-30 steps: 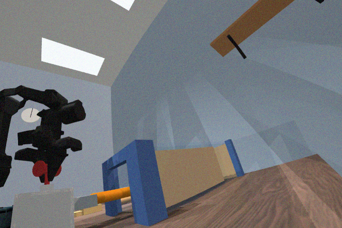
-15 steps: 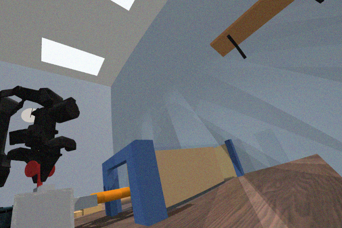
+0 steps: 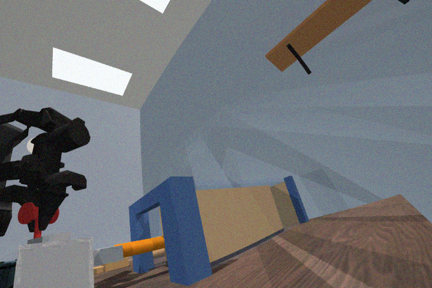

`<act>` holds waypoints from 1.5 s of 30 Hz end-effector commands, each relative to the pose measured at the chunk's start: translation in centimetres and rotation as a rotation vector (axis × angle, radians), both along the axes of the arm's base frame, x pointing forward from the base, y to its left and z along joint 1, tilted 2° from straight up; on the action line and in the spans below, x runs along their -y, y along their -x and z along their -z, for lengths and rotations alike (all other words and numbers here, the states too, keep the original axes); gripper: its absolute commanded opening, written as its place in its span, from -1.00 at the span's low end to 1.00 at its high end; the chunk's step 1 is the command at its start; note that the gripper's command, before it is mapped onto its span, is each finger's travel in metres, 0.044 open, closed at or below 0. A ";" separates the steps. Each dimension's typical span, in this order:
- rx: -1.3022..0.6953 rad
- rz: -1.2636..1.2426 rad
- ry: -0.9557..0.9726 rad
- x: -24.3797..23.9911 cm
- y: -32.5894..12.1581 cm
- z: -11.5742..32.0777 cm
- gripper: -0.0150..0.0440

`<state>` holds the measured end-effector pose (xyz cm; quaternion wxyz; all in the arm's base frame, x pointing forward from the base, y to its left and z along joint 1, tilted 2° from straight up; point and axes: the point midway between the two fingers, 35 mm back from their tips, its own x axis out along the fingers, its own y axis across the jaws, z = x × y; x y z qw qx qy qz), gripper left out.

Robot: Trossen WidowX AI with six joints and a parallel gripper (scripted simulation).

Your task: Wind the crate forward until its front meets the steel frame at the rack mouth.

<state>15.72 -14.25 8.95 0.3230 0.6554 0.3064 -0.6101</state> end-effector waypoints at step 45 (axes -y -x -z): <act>-0.030 0.017 0.022 5.3 3.9 0.3 -0.49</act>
